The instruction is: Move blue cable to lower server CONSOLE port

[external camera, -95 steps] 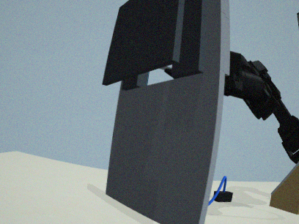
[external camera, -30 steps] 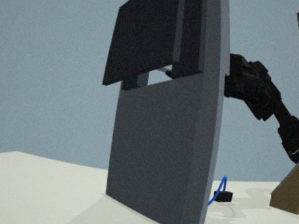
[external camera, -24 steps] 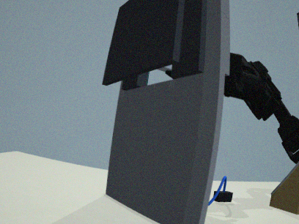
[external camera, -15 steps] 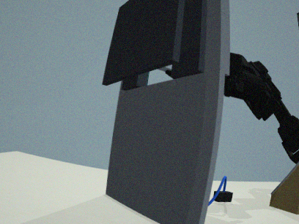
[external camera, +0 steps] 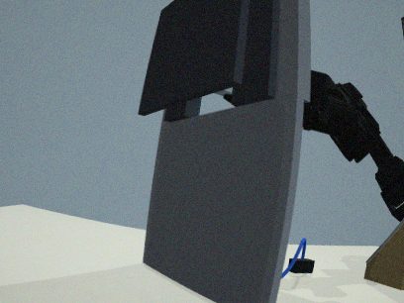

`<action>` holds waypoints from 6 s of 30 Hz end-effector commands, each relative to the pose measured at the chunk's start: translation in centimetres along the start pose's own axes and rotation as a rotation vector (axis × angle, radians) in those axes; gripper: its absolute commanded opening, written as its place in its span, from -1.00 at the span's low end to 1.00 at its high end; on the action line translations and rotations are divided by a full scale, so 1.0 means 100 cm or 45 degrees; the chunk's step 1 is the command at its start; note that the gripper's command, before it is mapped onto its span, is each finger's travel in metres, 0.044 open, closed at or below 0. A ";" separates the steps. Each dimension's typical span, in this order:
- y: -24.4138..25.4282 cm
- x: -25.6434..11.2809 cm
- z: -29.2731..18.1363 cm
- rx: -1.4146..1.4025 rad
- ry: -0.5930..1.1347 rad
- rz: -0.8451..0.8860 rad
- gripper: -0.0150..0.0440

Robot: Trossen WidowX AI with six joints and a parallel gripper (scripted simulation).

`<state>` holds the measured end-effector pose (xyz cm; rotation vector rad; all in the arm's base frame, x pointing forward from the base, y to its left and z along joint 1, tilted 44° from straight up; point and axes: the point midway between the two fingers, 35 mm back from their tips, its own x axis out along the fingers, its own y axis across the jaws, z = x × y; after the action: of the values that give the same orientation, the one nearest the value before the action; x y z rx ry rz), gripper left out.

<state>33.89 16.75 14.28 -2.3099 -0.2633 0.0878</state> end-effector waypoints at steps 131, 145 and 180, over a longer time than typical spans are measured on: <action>-0.003 0.031 0.011 0.002 0.006 -0.018 -0.49; 0.000 0.030 0.011 0.003 0.008 -0.006 -0.05; -0.003 0.014 0.010 0.003 0.007 -0.004 1.00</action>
<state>35.25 18.14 13.75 -2.3093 -0.2643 0.0863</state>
